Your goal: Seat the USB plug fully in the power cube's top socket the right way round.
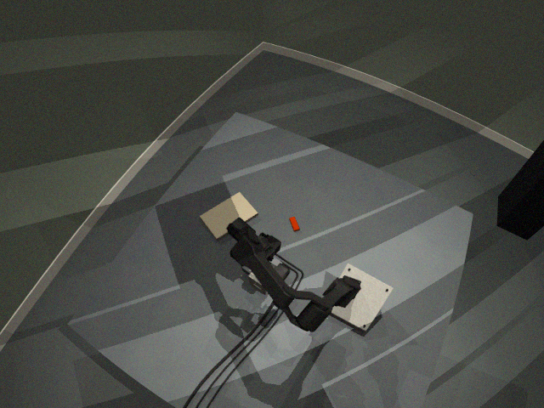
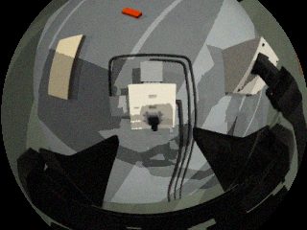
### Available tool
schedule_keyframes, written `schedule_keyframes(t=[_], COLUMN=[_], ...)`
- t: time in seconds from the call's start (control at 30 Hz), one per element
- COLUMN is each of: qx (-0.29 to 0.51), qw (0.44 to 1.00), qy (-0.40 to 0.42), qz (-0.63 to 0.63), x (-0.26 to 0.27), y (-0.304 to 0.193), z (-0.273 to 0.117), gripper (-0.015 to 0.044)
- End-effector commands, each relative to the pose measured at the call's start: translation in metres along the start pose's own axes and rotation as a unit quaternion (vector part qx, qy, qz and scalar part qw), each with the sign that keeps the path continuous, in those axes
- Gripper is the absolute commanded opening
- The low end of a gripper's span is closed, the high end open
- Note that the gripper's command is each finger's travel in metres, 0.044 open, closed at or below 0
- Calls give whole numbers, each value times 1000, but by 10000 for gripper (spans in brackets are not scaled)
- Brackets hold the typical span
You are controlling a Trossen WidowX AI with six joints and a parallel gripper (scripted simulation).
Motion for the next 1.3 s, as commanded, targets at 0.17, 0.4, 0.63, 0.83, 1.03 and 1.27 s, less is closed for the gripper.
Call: schedule_keyframes(t=[0.17,0.4,0.63,0.83,1.03,1.27], qx=[1,2,2,0,0,0], qw=[1000,1000,1000,1000,1000,1000], qy=[0,0,0,-1,-1,-1], qz=[3,3,3,0,0,0], x=[0,0,0,0,0,0], y=[0,0,0,0,0,0], z=[9,16,23,22,22,22], gripper=[440,440,440,335,177,13])
Point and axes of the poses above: the point midway between the two fingers, 35 mm back from their tips, its own z axis out along the fingers, its own x axis across the jaws, y = z × x, the point moved 3 cm from there along -z, back along the fingers, and after that the axes turned 6 degrees about z, right-handed, at the moved point
